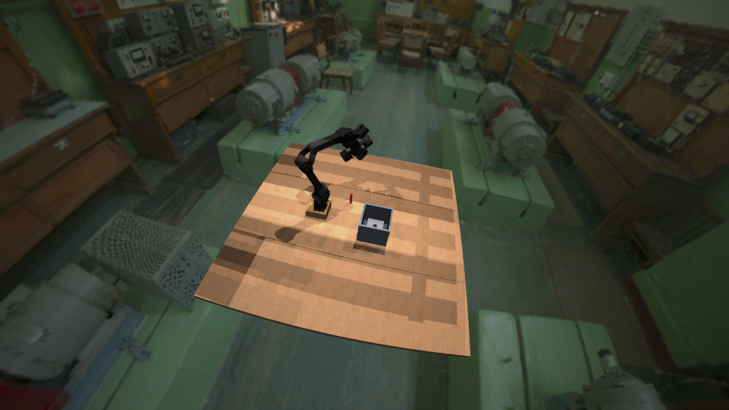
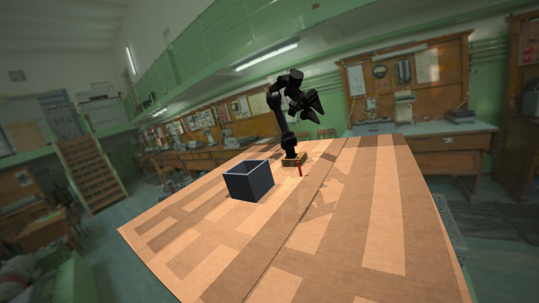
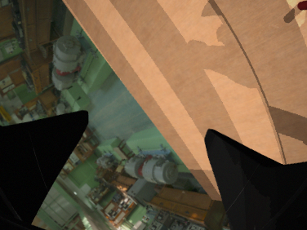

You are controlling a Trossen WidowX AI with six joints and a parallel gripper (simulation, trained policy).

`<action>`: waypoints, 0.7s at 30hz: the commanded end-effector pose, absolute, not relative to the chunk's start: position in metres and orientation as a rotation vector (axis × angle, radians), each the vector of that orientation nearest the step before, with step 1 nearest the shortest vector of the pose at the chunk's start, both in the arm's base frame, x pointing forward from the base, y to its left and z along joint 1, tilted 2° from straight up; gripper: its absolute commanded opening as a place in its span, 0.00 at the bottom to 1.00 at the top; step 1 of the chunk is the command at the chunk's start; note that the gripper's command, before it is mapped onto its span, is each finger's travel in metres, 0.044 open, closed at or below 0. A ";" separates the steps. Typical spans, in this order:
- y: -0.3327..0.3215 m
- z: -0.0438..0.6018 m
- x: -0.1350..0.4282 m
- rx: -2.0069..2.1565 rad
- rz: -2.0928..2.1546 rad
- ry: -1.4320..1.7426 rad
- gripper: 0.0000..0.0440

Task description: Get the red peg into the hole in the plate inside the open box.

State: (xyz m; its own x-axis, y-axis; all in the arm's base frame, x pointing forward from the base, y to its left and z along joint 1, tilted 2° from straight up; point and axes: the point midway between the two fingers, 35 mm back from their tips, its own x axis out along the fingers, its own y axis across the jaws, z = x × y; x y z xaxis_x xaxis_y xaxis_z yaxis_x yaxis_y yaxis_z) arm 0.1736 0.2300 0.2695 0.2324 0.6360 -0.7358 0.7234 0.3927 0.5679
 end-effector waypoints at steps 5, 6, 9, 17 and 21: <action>0.196 0.226 0.183 1.233 -0.359 1.457 1.00; 0.192 0.221 0.183 1.225 -0.390 1.458 1.00; 0.180 0.206 0.183 1.201 -0.479 1.465 1.00; 0.156 0.172 0.179 1.137 -0.669 1.489 1.00; 0.145 0.157 0.174 1.099 -0.748 1.502 1.00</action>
State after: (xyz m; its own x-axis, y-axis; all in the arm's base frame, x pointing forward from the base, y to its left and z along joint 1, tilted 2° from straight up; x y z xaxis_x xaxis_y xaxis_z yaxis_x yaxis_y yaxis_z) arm 0.1771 0.1524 0.1662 0.0353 0.2794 -0.9595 0.9167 0.3734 0.1425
